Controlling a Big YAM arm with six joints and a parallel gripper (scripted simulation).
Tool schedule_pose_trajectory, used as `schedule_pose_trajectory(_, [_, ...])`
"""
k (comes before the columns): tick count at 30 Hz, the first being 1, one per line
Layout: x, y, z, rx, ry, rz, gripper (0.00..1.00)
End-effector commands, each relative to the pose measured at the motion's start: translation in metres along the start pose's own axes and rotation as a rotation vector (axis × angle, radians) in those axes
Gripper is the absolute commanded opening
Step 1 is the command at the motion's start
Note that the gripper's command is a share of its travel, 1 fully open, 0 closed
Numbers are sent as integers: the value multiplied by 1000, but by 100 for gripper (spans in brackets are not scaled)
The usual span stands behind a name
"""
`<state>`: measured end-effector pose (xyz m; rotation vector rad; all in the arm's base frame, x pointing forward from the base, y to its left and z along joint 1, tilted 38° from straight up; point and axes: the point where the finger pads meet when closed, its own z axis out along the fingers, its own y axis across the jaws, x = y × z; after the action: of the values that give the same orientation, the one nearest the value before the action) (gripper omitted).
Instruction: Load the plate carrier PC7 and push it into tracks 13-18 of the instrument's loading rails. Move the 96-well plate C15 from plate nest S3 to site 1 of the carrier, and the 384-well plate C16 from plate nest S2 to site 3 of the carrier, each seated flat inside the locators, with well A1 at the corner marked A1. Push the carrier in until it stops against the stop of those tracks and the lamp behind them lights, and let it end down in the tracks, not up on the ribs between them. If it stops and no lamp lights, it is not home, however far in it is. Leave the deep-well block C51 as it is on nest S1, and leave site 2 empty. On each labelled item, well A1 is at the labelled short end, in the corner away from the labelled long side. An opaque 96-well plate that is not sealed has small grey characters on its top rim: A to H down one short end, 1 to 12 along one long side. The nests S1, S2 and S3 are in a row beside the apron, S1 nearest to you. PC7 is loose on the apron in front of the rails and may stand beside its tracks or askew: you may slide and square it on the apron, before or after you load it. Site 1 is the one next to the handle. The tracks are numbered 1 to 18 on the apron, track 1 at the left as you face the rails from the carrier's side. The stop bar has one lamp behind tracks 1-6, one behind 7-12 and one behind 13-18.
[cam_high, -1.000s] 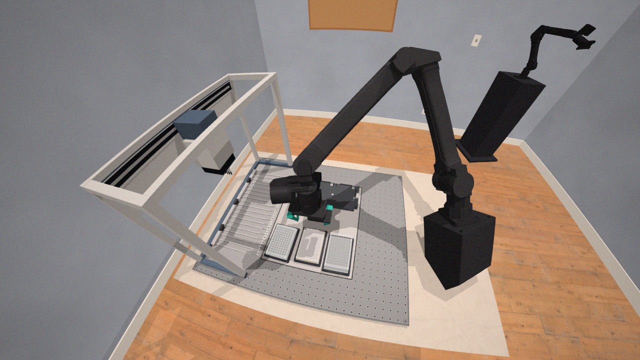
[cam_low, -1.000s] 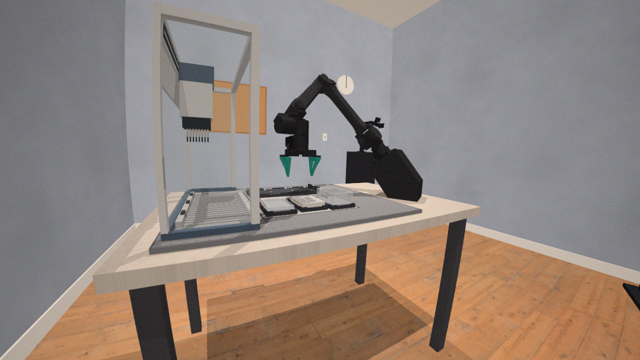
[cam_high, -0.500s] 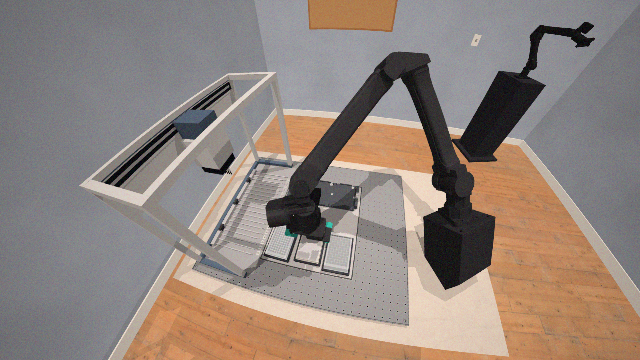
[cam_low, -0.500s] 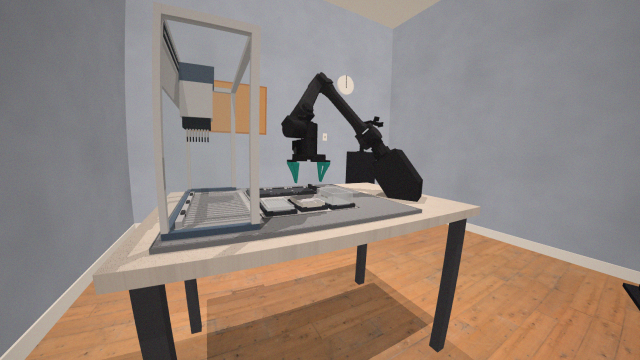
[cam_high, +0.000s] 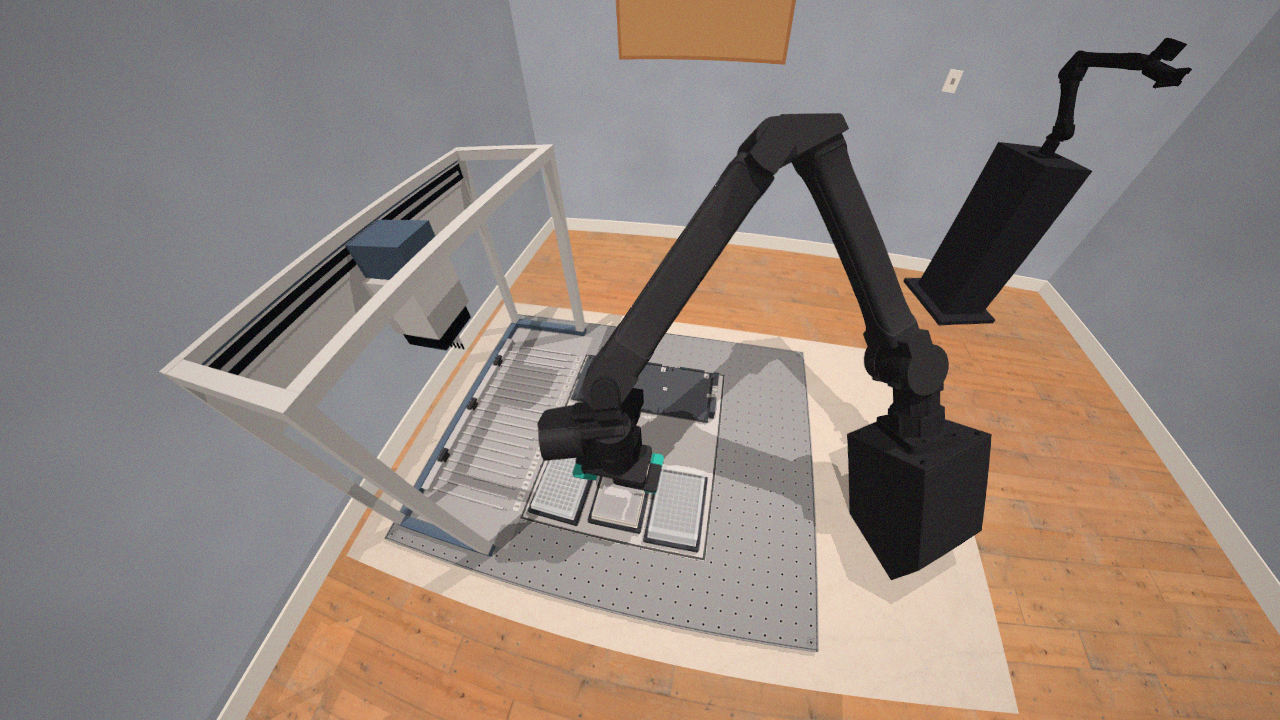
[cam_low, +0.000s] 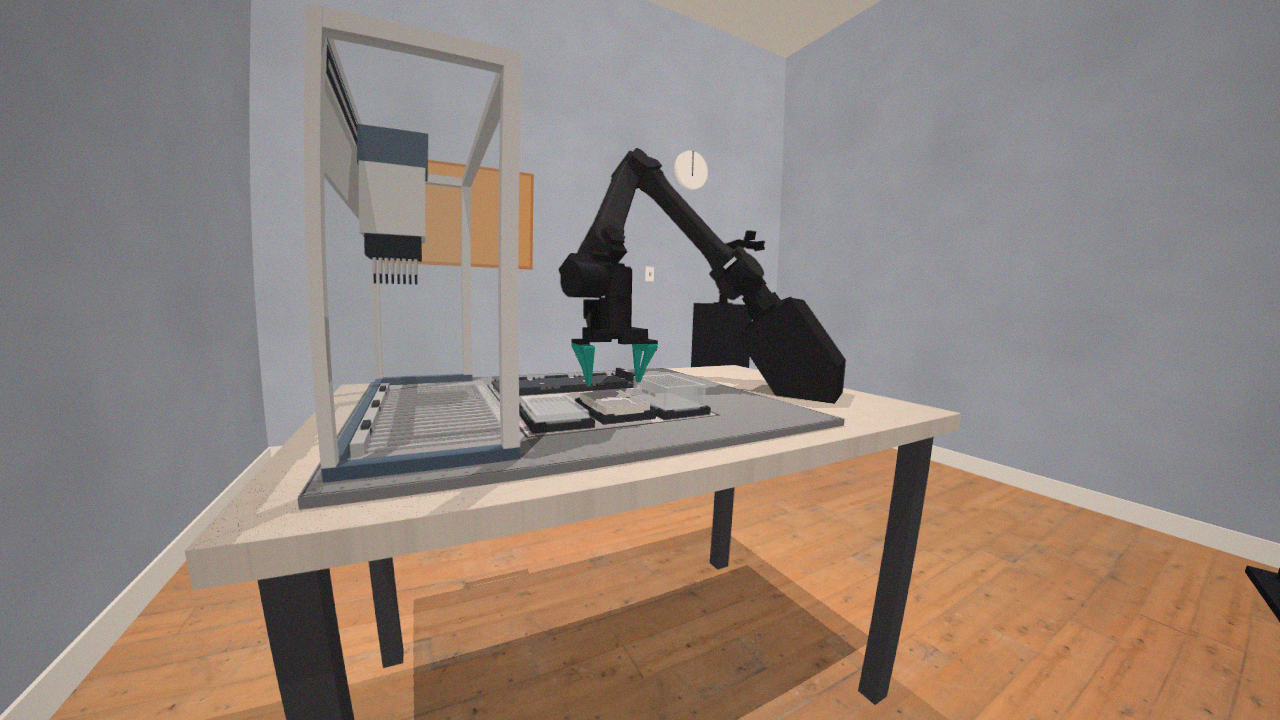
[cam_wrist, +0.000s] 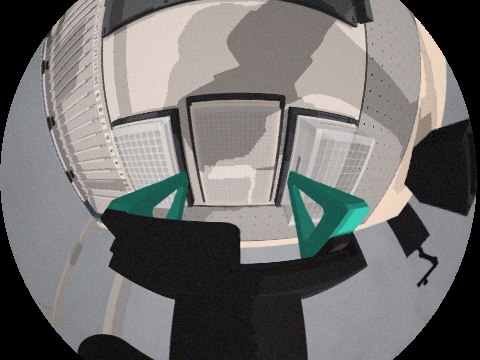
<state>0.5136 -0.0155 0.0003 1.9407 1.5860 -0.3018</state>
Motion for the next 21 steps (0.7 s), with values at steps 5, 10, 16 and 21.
schedule_pose_trajectory(5, [3,8,15,-17,6,-10,100])
schedule_pose_trajectory(10, [8,20,-10,-66,25,-7,100])
schedule_pose_trajectory(16, [8,20,-9,-65,25,-8,100])
schedule_pose_trajectory(21, [8,20,-9,-65,25,-8,100])
